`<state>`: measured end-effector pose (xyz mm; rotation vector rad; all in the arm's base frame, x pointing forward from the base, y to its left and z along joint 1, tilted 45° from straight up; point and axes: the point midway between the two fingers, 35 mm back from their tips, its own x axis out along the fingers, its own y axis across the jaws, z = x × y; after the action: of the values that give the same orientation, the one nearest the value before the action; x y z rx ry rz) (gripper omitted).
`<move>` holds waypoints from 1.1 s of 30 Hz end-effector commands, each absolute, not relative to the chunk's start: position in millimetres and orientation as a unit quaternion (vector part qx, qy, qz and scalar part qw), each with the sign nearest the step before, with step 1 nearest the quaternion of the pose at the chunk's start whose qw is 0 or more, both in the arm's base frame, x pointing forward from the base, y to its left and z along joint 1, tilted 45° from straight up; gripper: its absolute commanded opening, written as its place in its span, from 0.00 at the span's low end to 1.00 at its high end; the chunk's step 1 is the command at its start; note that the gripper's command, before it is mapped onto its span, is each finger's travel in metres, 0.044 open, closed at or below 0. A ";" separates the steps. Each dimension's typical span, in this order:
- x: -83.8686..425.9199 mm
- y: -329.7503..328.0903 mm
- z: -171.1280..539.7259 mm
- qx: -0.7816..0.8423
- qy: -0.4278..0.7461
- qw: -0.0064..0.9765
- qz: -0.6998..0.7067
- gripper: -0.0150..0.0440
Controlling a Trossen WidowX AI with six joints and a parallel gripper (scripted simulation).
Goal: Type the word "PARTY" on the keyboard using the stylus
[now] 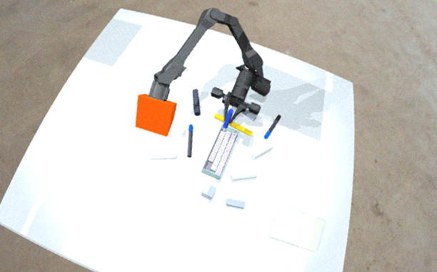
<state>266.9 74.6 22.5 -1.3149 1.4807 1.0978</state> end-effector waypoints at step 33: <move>266.1 83.8 12.9 -0.524 0.593 0.425 0.439 0.39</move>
<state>266.5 82.0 14.4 -1.3153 1.4837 1.1012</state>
